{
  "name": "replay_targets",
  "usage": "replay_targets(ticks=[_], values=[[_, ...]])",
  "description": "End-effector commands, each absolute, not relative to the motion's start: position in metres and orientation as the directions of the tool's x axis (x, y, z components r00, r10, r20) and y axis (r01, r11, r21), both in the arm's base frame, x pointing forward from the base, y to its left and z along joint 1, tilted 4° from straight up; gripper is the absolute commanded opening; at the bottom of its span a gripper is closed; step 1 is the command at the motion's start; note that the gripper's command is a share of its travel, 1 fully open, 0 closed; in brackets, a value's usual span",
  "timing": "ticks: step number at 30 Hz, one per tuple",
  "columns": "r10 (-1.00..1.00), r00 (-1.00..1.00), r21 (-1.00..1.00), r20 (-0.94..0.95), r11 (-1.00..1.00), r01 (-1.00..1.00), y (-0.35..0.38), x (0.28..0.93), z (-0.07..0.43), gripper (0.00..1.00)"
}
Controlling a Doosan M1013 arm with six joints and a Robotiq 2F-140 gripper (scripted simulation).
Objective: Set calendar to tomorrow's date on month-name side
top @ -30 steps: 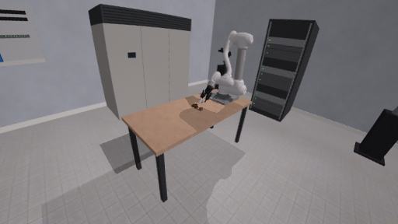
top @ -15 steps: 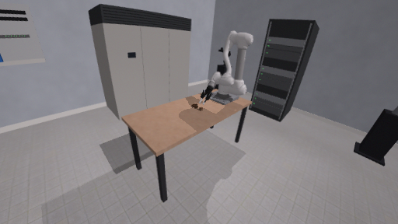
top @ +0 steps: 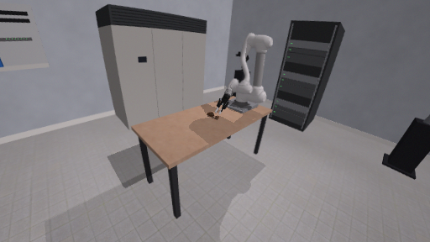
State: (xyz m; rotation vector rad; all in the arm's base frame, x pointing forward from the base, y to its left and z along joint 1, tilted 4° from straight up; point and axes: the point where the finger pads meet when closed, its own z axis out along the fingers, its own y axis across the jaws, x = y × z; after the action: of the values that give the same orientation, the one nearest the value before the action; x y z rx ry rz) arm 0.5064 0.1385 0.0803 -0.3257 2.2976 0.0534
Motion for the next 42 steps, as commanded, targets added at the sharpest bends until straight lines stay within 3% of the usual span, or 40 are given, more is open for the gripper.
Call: replay_targets(ticks=[1, 42], values=[[-0.217, -0.649, -0.064, -0.730, 0.966, -0.251, 0.138, 0.507, 0.077, 0.29], [-0.217, -0.649, -0.064, -0.730, 0.966, -0.251, 0.136, 0.509, 0.025, 0.29]])
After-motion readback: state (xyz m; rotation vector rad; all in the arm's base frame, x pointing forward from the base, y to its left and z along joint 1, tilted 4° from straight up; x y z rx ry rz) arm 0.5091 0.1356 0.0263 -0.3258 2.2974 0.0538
